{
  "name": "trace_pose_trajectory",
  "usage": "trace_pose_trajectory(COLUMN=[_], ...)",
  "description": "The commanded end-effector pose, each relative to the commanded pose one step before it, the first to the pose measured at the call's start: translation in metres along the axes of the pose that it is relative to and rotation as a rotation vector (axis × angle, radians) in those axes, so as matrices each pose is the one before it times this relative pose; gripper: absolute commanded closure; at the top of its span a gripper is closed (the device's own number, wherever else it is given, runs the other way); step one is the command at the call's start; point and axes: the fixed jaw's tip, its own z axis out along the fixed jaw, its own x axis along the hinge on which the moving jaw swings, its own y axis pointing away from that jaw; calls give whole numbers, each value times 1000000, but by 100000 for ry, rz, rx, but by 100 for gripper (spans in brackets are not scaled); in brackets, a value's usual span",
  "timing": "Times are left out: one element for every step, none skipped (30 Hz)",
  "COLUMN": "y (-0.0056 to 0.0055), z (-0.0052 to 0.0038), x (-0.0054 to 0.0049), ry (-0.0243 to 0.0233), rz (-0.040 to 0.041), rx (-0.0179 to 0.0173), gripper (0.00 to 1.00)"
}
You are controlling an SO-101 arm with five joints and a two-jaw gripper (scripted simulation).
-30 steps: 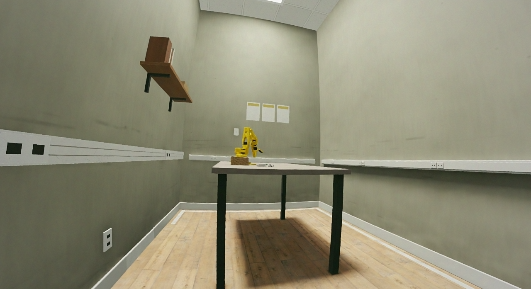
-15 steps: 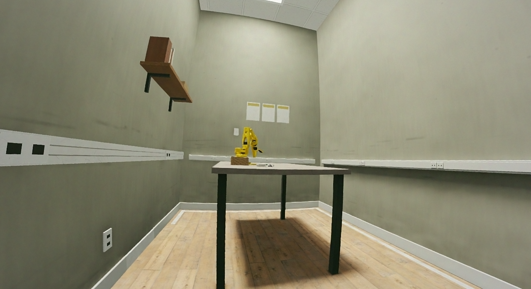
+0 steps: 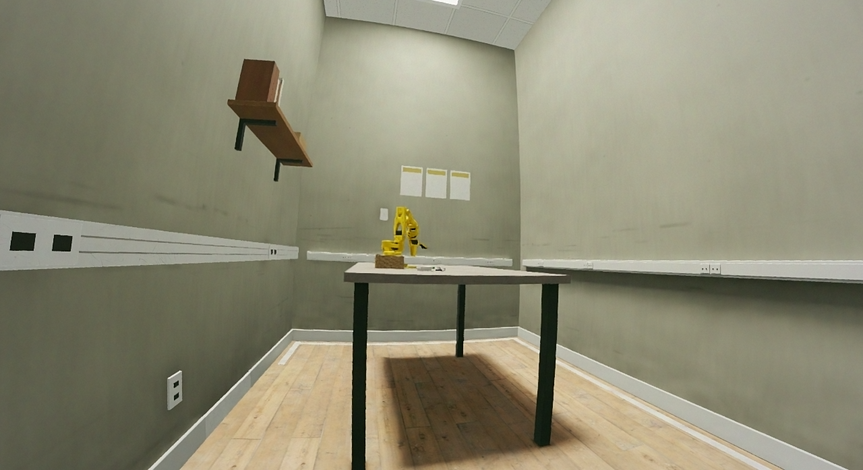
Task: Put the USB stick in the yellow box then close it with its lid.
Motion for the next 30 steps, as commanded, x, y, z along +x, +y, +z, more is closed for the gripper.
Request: trace_pose_trajectory(y=[-1742,-18,-30,-36,-54,-61,-79,-97,-110,-134,-153,-178,0,0,-204,-226,-251,-283,-316,-343,-382,-416,-457,-499,-541,-584,-628,-679,-737,0], z=[696,-6,0,0,-6,-6,-6,-6,-6,-6,-12,-12,0,0,-10,-18,-12,-18,-18,-24,-18,-24,-30,-24,-30,-30,-30,-36,-36,0], x=[668,-30,-42,-66,-78,-102,-126,-155,-179,-209,-238,-273,0,0,-306,-340,-381,-415,-455,-489,-529,-574,-606,-650,-687,-723,-764,-798,-837,0], ry=[91,0,0,0,0,-3,0,0,0,0,0,0,0,0,0,0,-1,-4,-1,-1,-1,-1,-1,-1,-1,-1,-1,-1,-1,0], rz=[-315,-28,-38,-57,-75,-91,-113,-138,-163,-192,-220,-248,0,0,-284,-314,-349,-383,-424,-459,-500,-537,-581,-619,-663,-707,-751,-792,-839,0], rx=[-38,0,0,0,3,0,0,0,0,3,0,0,0,0,2,4,1,4,1,4,1,4,4,1,4,4,4,4,4,0], gripper=[70,70,70,70,70,70,70,70,70,70,70,70,70,70,70,70,70,70,70,70,70,70,70,70,70,70,70,70,71,71])
